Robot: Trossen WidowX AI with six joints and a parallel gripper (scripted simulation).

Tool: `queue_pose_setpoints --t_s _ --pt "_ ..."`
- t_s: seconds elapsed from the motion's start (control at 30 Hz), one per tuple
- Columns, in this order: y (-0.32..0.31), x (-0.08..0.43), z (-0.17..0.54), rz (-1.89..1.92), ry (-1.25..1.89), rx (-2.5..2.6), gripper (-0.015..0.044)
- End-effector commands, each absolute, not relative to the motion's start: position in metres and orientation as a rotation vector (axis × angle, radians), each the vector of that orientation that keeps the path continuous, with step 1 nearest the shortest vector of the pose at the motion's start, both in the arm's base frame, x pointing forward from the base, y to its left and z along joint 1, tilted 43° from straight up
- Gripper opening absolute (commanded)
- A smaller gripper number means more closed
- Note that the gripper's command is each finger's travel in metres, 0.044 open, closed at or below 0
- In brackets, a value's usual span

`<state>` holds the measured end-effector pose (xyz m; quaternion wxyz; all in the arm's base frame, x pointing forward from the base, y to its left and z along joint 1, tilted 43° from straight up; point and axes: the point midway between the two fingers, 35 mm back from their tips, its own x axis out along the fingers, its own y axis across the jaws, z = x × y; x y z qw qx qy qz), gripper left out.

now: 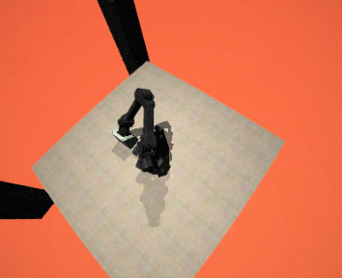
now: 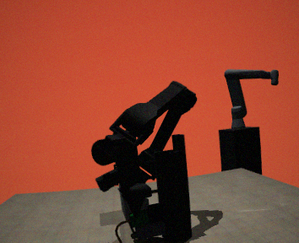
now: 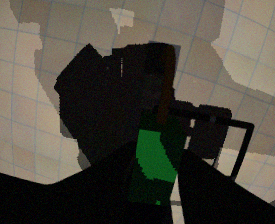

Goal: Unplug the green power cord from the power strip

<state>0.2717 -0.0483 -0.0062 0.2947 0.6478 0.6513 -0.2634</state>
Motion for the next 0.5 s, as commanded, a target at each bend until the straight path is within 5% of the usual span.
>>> queue_pose_setpoints --t_s 0.0,0.47 --pt "-0.06 0.273 -0.013 -0.718 1.712 1.711 0.0" --pt "-0.079 0.275 -0.026 -0.72 1.71 1.711 0.0"
